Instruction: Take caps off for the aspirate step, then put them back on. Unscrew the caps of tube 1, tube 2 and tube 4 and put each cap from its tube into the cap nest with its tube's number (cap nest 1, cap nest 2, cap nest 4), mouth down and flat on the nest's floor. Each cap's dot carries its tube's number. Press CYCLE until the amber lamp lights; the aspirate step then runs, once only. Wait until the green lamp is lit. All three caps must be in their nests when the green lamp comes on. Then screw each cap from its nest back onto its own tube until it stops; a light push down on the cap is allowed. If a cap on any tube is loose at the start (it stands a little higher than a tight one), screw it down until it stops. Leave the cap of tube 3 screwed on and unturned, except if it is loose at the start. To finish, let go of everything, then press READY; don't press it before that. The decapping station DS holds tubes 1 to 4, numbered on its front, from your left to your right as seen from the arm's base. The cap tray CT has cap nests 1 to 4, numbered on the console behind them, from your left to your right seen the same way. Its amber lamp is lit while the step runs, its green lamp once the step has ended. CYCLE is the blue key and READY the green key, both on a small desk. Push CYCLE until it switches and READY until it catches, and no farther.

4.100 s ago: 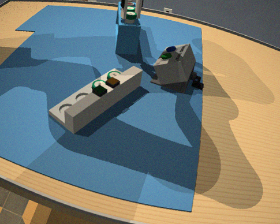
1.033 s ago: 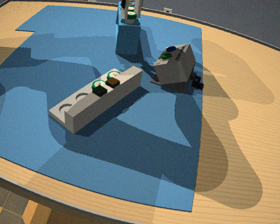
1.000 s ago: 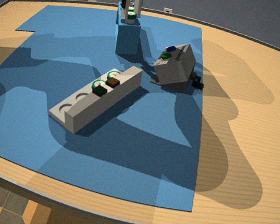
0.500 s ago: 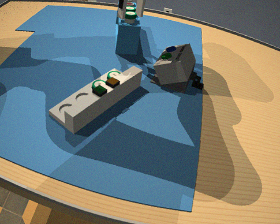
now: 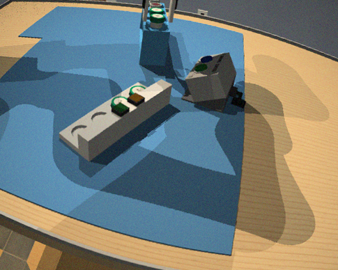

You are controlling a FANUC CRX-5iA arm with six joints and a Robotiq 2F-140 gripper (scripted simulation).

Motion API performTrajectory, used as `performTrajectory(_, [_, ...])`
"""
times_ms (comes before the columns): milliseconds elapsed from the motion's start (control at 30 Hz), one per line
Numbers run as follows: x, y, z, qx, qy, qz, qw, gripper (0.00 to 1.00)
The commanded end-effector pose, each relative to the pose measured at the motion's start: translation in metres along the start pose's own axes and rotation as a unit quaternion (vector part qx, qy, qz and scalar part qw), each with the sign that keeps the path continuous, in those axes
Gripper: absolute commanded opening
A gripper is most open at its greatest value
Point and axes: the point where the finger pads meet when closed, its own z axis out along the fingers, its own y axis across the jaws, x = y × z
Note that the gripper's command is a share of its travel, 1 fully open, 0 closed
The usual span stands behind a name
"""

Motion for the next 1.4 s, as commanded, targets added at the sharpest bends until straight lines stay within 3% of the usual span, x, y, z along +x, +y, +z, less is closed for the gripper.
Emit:
performTrajectory(0, [0.0003,0.0003,-0.0001,-0.002,0.017,0.138,0.99,0.35])
performTrajectory(100, [0.0003,0.0003,-0.0001,-0.001,0.018,0.183,0.983,0.35])
performTrajectory(233, [0.0003,0.0003,-0.0001,0.001,0.018,0.287,0.958,0.35])
performTrajectory(500, [0.0003,0.0002,-0.0001,0.001,0.018,0.287,0.958,0.35])
performTrajectory(533, [0.0003,0.0002,-0.0001,0.001,0.018,0.287,0.958,0.0])
performTrajectory(1000, [0.0003,0.0002,-0.0001,0.001,0.018,0.287,0.958,0.0])
performTrajectory(1200, [0.0003,0.0002,-0.0003,-0.002,0.018,0.141,0.99,0.0])
performTrajectory(1367, [0.0003,0.0002,-0.0004,-0.004,0.017,0.016,1.0,0.0])
